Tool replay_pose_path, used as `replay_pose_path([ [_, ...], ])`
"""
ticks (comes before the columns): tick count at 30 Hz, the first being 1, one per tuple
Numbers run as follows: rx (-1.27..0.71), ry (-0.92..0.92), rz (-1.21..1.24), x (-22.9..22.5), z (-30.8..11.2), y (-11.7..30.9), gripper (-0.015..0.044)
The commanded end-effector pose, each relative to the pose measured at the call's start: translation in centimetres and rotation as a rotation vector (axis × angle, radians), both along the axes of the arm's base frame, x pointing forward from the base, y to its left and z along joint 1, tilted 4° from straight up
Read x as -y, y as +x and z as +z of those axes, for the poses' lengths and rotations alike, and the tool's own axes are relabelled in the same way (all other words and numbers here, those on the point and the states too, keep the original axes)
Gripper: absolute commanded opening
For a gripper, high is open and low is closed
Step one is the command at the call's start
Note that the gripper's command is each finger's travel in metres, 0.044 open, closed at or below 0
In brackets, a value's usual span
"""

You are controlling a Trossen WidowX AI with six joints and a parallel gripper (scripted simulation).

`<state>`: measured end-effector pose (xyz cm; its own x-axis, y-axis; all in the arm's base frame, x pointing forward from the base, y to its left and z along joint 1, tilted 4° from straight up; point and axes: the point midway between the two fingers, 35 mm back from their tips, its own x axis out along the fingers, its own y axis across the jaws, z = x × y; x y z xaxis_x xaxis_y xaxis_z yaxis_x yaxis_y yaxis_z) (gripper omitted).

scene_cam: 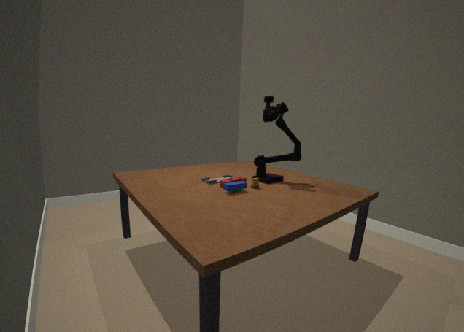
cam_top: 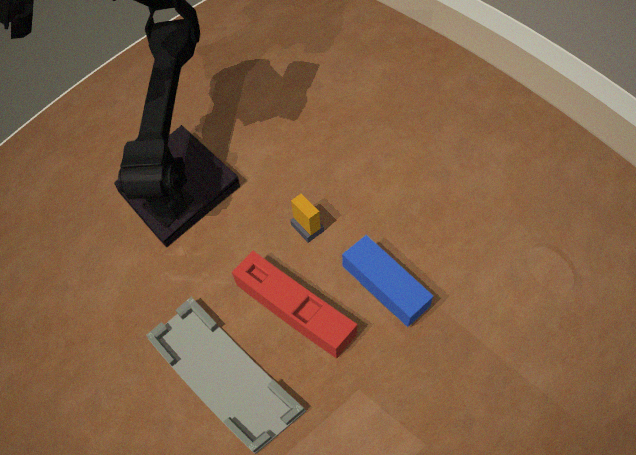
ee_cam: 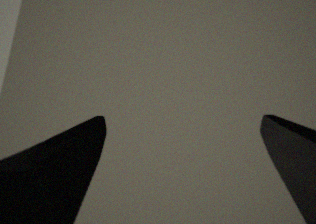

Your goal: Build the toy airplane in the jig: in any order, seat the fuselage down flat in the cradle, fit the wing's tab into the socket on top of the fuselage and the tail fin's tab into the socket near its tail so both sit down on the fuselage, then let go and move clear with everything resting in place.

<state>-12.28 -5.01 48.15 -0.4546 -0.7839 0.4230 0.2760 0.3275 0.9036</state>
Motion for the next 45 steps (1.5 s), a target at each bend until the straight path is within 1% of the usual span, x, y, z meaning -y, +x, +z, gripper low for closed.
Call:
replay_pose_path([
  [1, 0.000, 0.000, 0.000, 0.0, 0.0, 0.0, 0.0426],
  [2, -0.010, 0.006, 0.005, 0.2, 0.0, 0.2, 0.0440],
  [4, -0.087, 0.056, 0.044, 1.9, 0.3, 1.8, 0.0440],
  [7, -0.267, 0.160, 0.139, 5.4, 0.3, 5.8, 0.0440],
  [11, -0.513, 0.282, 0.276, 9.0, -0.7, 11.7, 0.0440],
  [17, -0.890, 0.422, 0.491, 12.0, -4.1, 20.5, 0.0440],
  [22, -1.209, 0.511, 0.686, 12.3, -8.5, 27.5, 0.0440],
  [28, -1.612, 0.596, 0.947, 10.0, -15.2, 34.6, 0.0440],
  [34, -2.026, 0.658, 1.220, 5.1, -22.6, 38.8, 0.0440],
  [39, -2.380, 0.706, 1.451, -0.1, -28.4, 39.7, 0.0440],
  [43, -2.658, 0.755, 1.628, -4.2, -32.2, 38.6, 0.0440],
  [45, -2.741, 0.774, 1.680, -5.5, -33.1, 38.1, 0.0440],
])
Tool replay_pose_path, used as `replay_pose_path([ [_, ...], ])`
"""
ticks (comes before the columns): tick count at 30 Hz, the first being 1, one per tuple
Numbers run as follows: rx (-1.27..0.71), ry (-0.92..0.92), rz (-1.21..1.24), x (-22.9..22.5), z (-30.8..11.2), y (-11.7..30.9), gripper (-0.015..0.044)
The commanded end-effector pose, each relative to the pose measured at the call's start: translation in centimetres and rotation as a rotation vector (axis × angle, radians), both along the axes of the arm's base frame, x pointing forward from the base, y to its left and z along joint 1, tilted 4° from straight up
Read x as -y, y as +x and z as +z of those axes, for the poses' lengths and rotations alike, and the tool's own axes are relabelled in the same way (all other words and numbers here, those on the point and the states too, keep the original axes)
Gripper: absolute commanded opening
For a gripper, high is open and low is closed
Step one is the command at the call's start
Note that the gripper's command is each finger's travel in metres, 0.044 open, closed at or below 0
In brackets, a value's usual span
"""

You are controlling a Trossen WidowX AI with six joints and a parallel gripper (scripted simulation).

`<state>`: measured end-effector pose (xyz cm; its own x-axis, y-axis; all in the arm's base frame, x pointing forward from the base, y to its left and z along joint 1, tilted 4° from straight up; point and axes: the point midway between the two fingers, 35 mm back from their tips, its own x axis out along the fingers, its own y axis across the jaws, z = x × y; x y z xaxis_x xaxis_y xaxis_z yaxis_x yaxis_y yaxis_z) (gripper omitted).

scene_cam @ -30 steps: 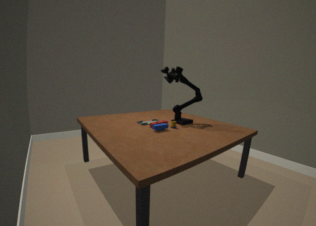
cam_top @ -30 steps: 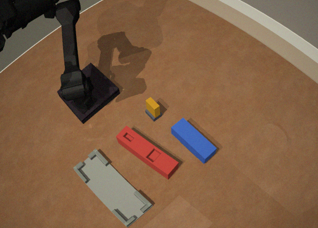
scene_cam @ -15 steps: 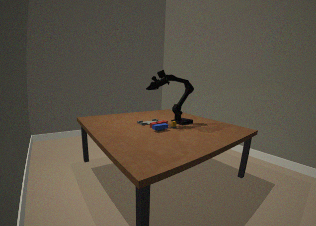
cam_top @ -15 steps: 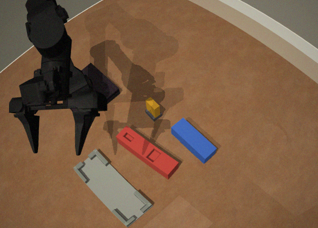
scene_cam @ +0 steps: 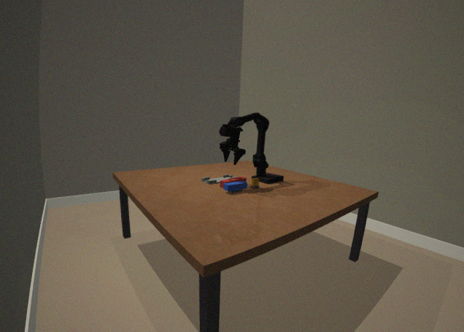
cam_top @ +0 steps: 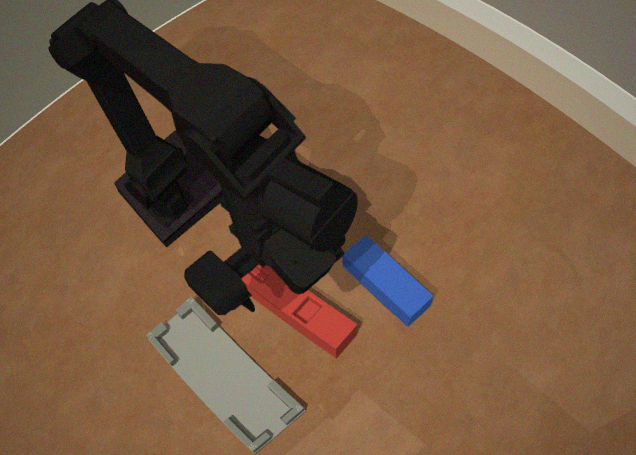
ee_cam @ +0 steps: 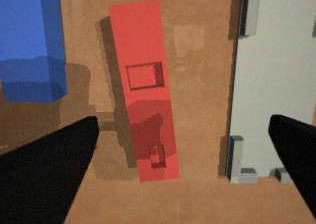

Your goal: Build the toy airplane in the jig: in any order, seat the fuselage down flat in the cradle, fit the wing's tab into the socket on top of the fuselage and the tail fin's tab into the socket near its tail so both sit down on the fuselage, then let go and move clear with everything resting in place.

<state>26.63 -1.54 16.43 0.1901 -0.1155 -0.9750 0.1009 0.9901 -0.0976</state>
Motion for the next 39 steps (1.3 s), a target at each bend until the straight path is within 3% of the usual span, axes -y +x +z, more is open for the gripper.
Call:
replay_pose_path([
  [1, -0.136, 0.043, 0.095, -2.2, -1.5, -0.9, 0.0440],
  [5, -0.136, 0.043, 0.095, -2.1, -1.8, -0.9, 0.0440],
  [10, -0.136, 0.043, 0.095, -1.8, -6.6, -0.6, 0.0440],
  [39, -0.136, 0.043, 0.095, -1.6, -11.5, -0.2, 0.0440],
])
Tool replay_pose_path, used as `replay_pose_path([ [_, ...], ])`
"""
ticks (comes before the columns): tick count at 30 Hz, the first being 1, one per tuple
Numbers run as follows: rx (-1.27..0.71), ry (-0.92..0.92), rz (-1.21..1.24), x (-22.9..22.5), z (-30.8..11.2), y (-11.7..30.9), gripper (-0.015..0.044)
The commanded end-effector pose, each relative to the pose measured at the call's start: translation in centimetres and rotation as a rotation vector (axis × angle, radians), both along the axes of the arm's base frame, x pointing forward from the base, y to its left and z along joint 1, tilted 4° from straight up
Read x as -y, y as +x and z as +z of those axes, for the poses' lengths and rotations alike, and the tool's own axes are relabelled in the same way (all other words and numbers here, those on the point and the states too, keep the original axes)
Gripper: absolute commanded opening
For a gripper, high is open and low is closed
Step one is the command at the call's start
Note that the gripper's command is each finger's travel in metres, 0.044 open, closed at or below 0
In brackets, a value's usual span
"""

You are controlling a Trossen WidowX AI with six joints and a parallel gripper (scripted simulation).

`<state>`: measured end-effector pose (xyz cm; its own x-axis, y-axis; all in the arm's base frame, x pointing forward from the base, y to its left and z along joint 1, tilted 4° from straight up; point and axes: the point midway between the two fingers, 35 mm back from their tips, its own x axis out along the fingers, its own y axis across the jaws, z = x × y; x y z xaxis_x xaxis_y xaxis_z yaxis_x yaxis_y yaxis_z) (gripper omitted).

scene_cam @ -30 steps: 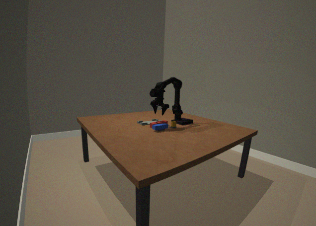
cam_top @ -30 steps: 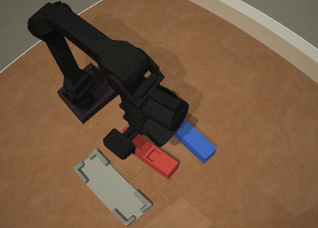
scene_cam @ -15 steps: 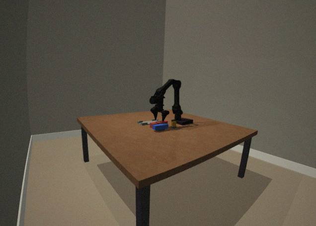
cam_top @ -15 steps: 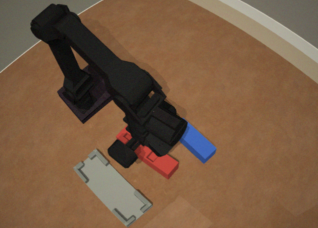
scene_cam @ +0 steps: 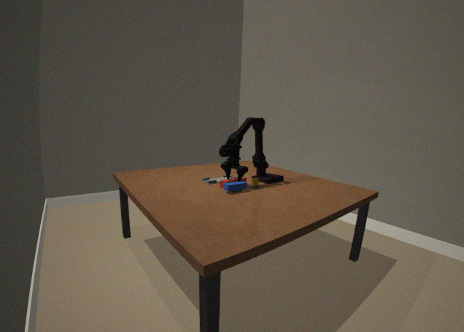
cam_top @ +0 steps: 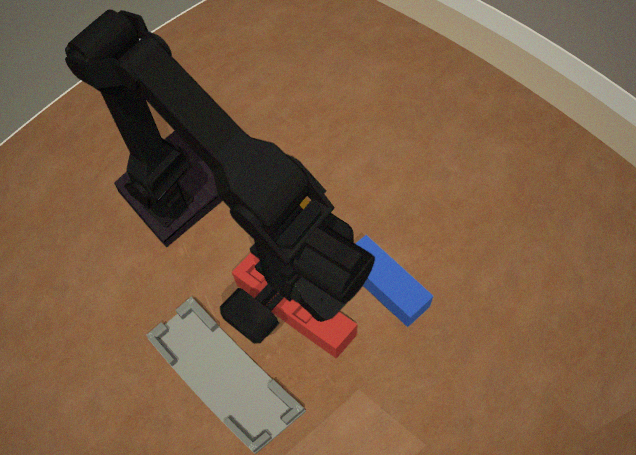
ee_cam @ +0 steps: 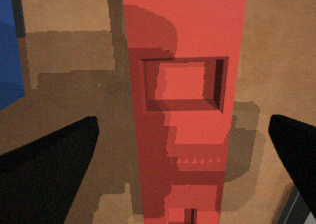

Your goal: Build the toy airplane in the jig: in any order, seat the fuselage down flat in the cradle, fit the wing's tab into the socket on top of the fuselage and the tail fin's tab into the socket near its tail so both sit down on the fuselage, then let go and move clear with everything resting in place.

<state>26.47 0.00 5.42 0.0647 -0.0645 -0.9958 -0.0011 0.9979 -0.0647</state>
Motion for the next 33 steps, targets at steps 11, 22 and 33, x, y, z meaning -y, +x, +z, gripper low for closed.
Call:
replay_pose_path([
  [11, -0.001, 0.003, 0.004, 0.1, -2.2, 0.0, 0.0440],
  [22, -0.001, 0.003, 0.004, 0.1, -2.3, 0.0, 0.0204],
  [33, -0.001, 0.003, 0.004, 0.1, -1.8, 0.1, 0.0052],
])
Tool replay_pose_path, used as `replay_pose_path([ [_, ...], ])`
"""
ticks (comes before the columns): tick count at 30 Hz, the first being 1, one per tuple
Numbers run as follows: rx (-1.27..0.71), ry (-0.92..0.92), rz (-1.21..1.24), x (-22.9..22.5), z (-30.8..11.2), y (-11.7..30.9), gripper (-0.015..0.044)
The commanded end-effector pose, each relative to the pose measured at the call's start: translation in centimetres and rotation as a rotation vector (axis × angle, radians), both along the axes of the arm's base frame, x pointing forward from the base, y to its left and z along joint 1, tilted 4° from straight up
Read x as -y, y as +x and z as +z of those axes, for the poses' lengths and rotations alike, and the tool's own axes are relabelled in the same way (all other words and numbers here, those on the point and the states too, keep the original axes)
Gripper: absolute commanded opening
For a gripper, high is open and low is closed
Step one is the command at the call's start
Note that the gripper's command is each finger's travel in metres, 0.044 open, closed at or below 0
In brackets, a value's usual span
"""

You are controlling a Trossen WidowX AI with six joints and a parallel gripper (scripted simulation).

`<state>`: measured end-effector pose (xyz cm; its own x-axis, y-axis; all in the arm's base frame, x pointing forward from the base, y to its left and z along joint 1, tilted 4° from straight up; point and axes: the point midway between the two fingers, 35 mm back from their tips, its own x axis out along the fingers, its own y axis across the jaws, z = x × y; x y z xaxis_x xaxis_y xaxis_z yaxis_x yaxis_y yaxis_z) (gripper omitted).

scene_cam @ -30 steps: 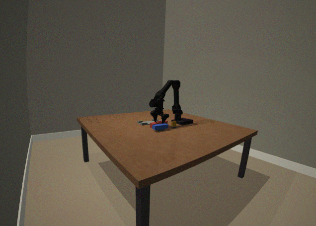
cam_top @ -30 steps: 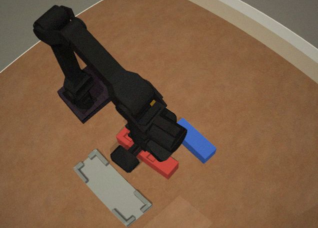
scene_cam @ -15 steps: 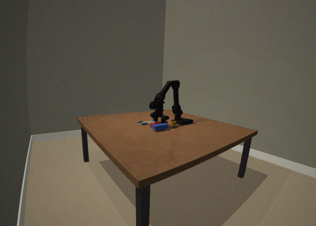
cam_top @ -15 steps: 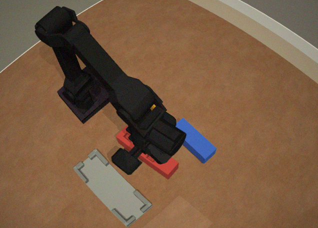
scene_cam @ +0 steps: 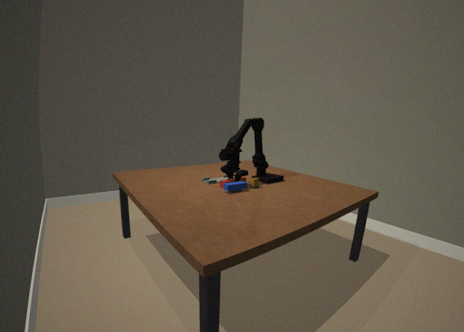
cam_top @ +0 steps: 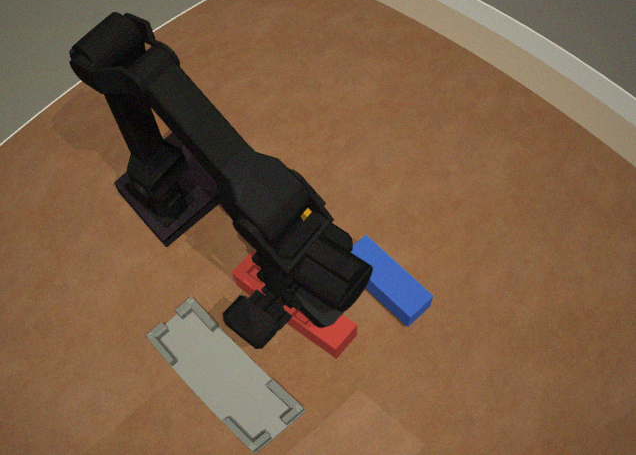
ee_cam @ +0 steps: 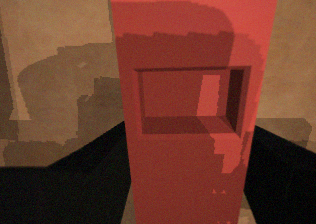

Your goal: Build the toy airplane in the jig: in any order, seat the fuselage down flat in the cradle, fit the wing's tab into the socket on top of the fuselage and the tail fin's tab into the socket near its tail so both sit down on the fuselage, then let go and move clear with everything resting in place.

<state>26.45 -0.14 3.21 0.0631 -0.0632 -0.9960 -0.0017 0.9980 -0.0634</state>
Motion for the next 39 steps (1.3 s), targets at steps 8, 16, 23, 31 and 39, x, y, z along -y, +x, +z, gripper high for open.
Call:
replay_pose_path([
  [8, 0.001, 0.002, 0.003, -0.2, 2.8, 0.4, 0.0000],
  [16, 0.002, 0.002, 0.003, -0.4, 5.2, 0.5, 0.0000],
  [23, 0.002, 0.002, 0.003, -0.5, 7.4, 0.4, 0.0000],
  [31, 0.002, 0.002, 0.003, -0.7, 9.9, 0.0, 0.0000],
  [39, 0.001, 0.002, 0.003, -0.8, 12.5, -0.6, 0.0000],
])
